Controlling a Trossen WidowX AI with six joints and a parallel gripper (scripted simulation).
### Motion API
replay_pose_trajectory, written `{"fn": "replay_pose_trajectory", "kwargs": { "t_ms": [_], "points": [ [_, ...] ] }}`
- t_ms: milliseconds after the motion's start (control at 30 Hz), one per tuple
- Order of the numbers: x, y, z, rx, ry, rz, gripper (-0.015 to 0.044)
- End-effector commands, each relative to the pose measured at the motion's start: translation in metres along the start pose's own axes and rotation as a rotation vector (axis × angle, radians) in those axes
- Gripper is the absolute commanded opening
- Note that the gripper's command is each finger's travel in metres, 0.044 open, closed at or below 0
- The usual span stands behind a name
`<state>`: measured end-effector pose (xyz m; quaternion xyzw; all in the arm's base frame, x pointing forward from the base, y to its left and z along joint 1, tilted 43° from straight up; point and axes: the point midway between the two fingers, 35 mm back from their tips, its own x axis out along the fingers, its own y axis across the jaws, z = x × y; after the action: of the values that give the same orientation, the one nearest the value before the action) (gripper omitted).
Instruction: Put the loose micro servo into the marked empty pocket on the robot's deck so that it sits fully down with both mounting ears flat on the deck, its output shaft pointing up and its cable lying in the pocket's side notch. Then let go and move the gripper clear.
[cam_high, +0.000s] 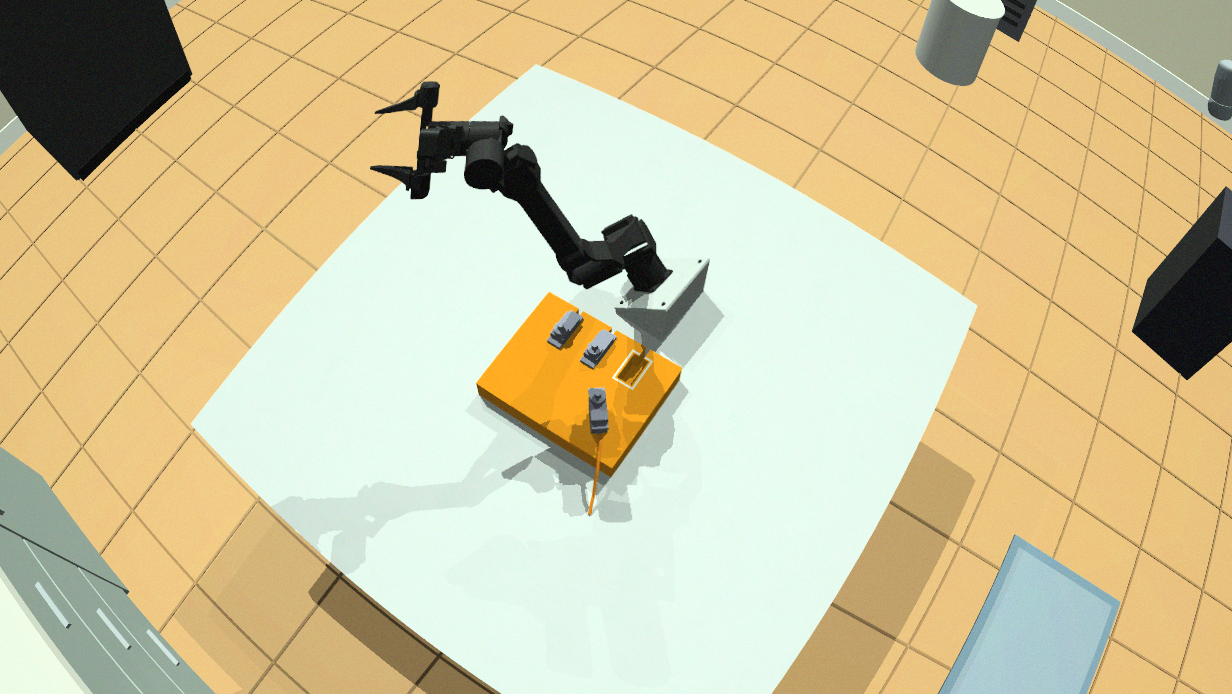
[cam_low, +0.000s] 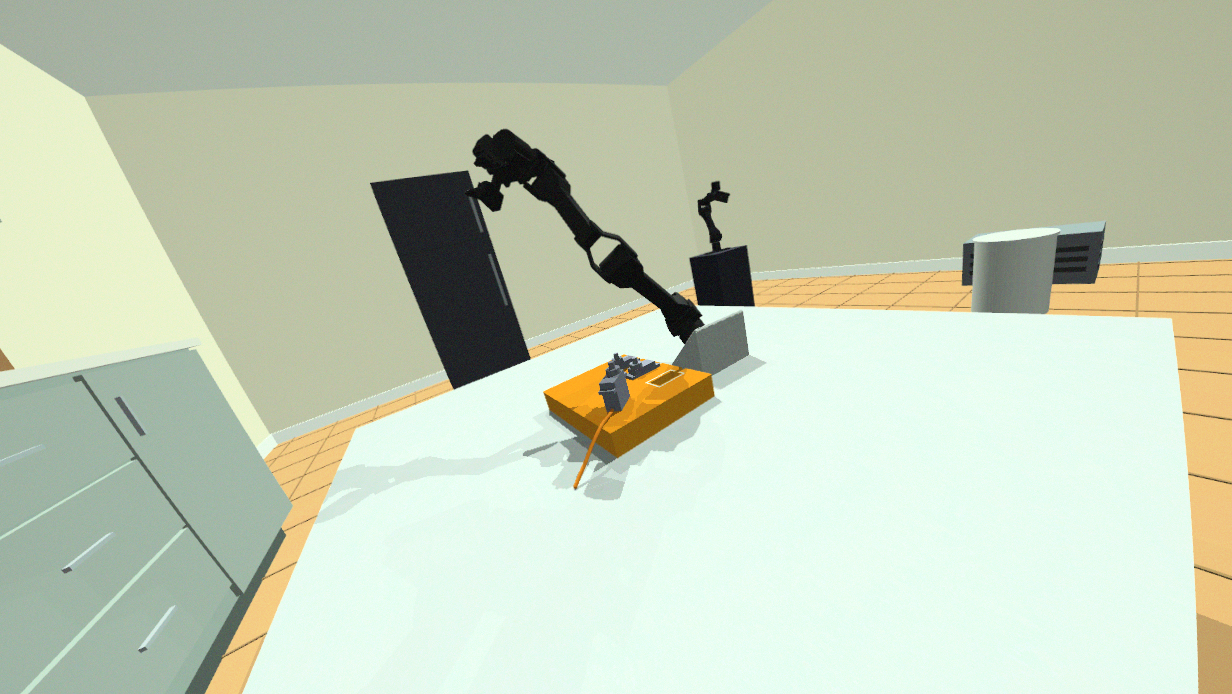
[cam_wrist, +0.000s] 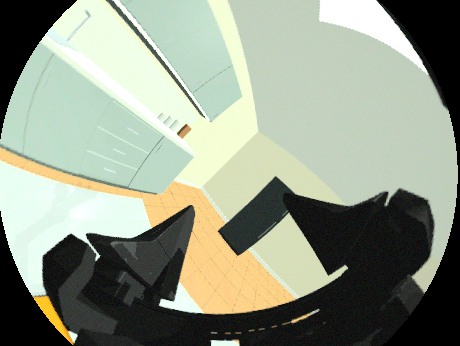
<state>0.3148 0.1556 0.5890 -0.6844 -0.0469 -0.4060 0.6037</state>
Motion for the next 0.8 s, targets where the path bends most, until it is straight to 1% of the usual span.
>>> {"fn": "replay_pose_trajectory", "kwargs": {
  "t_ms": [0, 233, 400, 767],
  "points": [
    [-0.006, -0.022, -0.012, 0.048, -0.005, -0.038, 0.044],
    [-0.012, -0.042, -0.024, 0.103, -0.012, -0.072, 0.044],
    [-0.021, -0.072, -0.043, 0.205, -0.018, -0.116, 0.044],
    [-0.031, -0.103, -0.07, 0.331, -0.026, -0.168, 0.044]
  ]
}}
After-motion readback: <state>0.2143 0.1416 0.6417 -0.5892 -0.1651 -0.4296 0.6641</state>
